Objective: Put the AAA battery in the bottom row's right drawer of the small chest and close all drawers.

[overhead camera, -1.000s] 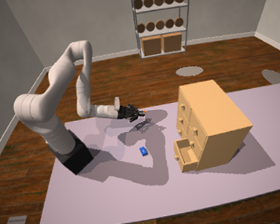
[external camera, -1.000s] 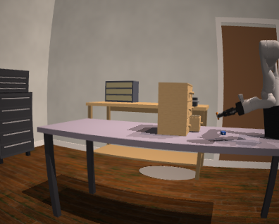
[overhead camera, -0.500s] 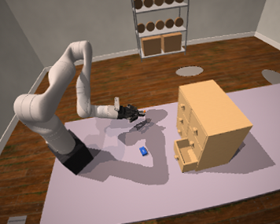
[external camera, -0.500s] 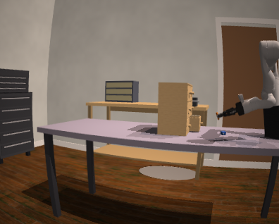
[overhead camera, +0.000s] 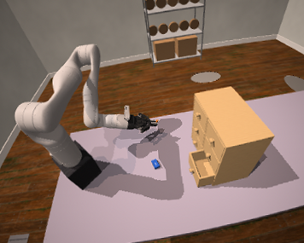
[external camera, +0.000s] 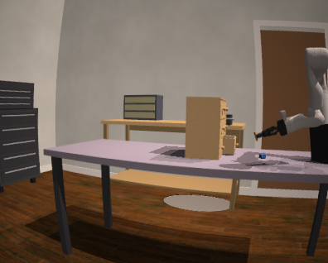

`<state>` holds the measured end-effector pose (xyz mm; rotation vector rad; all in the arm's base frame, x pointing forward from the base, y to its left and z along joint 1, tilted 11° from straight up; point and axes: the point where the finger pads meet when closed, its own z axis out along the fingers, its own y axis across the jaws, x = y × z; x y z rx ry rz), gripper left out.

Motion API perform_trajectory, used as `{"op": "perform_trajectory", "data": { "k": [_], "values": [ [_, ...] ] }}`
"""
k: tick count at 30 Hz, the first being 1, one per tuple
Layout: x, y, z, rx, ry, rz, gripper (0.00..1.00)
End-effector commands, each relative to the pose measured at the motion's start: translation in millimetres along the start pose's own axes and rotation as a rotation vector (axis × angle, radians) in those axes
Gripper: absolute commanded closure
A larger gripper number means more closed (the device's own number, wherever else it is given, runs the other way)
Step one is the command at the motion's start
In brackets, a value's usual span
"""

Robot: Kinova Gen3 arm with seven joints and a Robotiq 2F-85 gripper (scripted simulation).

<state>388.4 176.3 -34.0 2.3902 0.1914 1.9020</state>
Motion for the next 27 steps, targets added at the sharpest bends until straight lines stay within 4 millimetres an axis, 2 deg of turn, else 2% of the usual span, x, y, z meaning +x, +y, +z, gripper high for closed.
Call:
{"op": "perform_trajectory", "data": {
  "k": [1,27],
  "values": [
    [0.7,0.0,0.1,0.000,0.001,0.001,0.95],
    [2.5,8.3,5.0,0.000,0.001,0.001,0.95]
  ]
}}
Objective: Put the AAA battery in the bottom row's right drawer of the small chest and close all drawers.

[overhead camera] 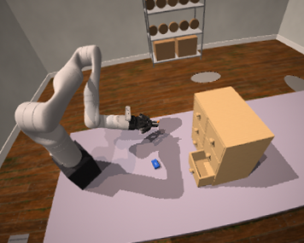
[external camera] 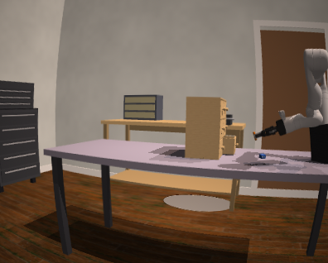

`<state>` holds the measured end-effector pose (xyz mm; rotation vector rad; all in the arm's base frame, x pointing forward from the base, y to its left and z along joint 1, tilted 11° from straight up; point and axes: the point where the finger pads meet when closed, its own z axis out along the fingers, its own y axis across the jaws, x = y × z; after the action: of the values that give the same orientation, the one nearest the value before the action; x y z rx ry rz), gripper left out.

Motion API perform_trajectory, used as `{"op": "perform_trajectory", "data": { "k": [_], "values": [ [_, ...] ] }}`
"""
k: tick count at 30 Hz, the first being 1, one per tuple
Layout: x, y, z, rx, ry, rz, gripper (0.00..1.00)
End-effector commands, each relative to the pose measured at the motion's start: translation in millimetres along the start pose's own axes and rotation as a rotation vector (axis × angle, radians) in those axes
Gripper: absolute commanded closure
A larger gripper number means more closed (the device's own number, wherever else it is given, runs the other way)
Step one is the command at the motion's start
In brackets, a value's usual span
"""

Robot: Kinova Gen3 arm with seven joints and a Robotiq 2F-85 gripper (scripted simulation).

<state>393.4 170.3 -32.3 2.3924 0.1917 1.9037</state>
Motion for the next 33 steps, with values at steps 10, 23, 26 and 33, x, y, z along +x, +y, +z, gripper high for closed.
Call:
{"op": "perform_trajectory", "data": {
  "k": [10,23,26,33],
  "values": [
    [2.6,10.9,6.0,-0.002,0.001,-0.001,0.95],
    [5.6,24.8,14.3,-0.002,0.001,-0.001,0.95],
    [6.6,29.3,17.0,-0.002,0.001,-0.001,0.95],
    [8.3,37.3,21.7,-0.002,0.001,-0.001,0.95]
  ]
}}
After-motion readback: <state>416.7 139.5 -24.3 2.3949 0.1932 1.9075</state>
